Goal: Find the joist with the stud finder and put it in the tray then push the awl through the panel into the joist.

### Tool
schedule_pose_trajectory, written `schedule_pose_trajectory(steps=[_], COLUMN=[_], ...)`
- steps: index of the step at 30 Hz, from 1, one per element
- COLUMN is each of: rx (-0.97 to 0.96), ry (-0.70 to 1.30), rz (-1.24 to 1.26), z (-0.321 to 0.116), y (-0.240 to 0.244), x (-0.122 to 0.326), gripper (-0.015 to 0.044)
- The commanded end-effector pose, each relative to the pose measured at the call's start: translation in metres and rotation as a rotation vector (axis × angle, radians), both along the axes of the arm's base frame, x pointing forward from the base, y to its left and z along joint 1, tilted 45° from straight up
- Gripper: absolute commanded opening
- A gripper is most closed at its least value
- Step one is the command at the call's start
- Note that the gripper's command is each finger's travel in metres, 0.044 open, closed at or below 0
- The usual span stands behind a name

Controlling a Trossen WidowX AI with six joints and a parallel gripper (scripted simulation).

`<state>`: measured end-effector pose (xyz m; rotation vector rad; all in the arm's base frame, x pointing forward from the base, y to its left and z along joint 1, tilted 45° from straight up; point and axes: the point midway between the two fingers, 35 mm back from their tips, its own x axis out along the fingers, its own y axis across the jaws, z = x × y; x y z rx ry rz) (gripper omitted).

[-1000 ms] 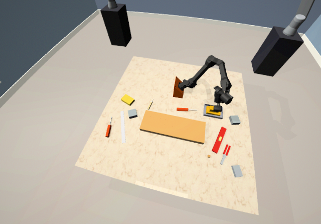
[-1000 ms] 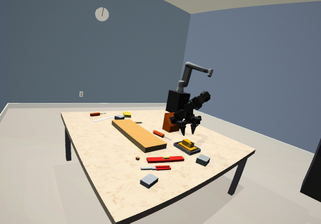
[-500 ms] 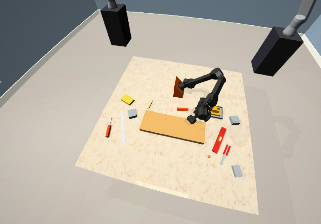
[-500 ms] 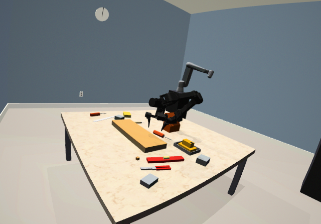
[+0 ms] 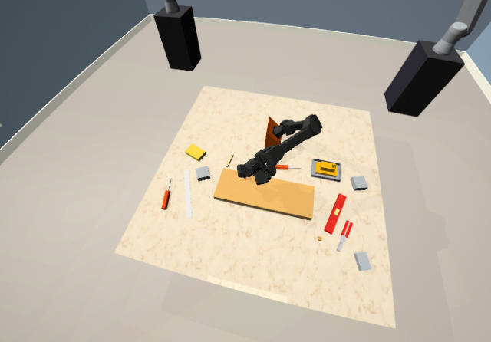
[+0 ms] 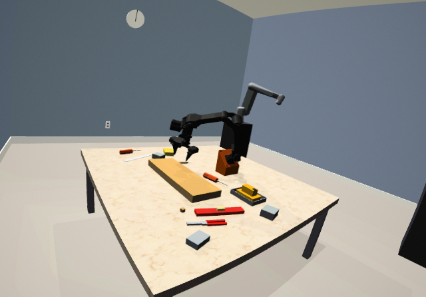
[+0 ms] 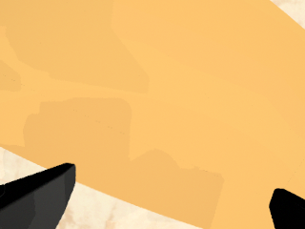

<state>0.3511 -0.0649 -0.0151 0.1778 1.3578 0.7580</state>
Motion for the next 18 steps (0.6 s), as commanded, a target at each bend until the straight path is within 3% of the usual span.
schedule_pose_trajectory(steps=[1, 12, 18], rx=[0.008, 0.110, 0.118], ry=[0.151, 0.403, 0.415], rz=[-0.115, -0.302, -0.311], z=[-0.052, -0.164, -0.170], y=[-0.042, -0.104, -0.105], x=[-0.023, -0.106, -0.111], gripper=[0.0440, 0.0440, 0.0440])
